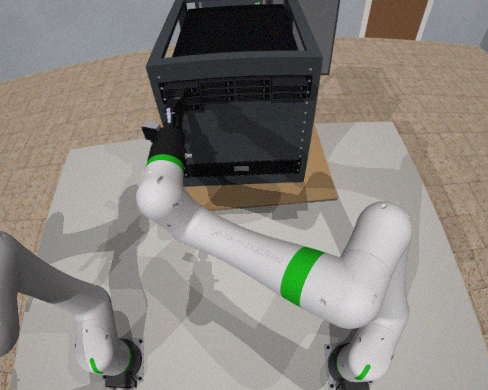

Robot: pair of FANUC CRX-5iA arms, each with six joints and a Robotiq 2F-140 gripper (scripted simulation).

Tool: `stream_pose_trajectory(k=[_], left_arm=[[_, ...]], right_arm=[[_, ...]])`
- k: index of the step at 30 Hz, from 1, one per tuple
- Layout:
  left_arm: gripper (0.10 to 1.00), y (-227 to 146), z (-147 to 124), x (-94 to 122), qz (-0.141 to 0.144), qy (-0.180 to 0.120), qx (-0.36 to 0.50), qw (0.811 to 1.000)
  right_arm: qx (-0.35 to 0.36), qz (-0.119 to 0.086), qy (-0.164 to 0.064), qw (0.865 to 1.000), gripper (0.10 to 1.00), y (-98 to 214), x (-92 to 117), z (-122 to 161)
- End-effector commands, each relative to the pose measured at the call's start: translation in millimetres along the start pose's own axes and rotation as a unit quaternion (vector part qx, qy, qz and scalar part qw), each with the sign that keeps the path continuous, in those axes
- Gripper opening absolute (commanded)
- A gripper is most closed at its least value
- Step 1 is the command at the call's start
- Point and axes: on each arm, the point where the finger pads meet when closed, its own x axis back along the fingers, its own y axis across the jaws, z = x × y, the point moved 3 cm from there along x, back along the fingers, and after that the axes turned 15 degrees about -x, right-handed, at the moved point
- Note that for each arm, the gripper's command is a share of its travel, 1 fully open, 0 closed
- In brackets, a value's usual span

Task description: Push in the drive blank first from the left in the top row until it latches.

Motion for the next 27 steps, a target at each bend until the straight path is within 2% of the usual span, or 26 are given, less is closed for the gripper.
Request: stream_pose_trajectory(k=[1, 27], left_arm=[[1.0, 0.1, 0.2, 0.8, 0.0, 0.001, 0.0, 1.0], [1.0, 0.1, 0.2, 0.8, 0.0, 0.001, 0.0, 1.0]], right_arm=[[-0.001, -0.001, 0.0, 1.0, 0.099, 1.5, -4.8, 0.1], [-0.001, -0.001, 0.0, 1.0, 0.099, 1.5, -10.3, 0.1]])
